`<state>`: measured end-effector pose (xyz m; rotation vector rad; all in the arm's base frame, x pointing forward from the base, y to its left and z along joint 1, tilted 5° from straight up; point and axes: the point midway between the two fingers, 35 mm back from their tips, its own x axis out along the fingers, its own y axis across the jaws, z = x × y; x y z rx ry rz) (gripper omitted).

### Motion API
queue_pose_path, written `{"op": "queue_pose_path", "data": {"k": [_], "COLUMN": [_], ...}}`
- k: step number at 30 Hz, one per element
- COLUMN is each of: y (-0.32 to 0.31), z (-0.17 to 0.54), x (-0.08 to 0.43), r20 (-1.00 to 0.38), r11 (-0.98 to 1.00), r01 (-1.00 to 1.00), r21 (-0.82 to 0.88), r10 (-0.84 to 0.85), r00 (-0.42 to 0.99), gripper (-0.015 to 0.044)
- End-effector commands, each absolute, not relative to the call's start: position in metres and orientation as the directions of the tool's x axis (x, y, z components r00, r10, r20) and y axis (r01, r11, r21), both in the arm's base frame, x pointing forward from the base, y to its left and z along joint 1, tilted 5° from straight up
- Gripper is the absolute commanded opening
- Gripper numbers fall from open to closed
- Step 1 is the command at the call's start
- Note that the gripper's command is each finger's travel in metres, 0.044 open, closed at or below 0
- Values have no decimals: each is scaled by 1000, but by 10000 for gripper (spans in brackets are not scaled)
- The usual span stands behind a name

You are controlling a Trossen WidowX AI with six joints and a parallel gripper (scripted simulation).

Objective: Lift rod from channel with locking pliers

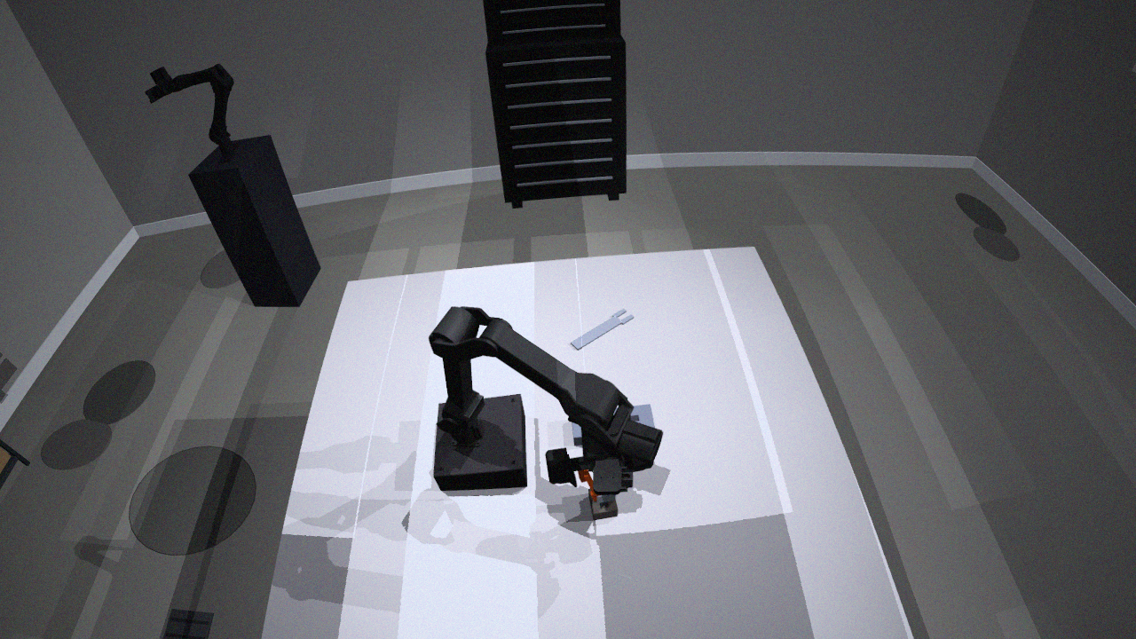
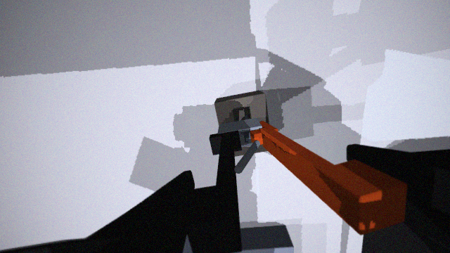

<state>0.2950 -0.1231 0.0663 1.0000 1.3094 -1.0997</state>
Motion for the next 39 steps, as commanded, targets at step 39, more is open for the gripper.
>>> {"op": "queue_pose_path", "data": {"k": [39], "y": [-124], "z": [51], "x": [293], "r20": [-998], "r11": [218], "r01": [974], "r21": [-56], "r10": [-44], "r00": [-47], "gripper": [399]}}
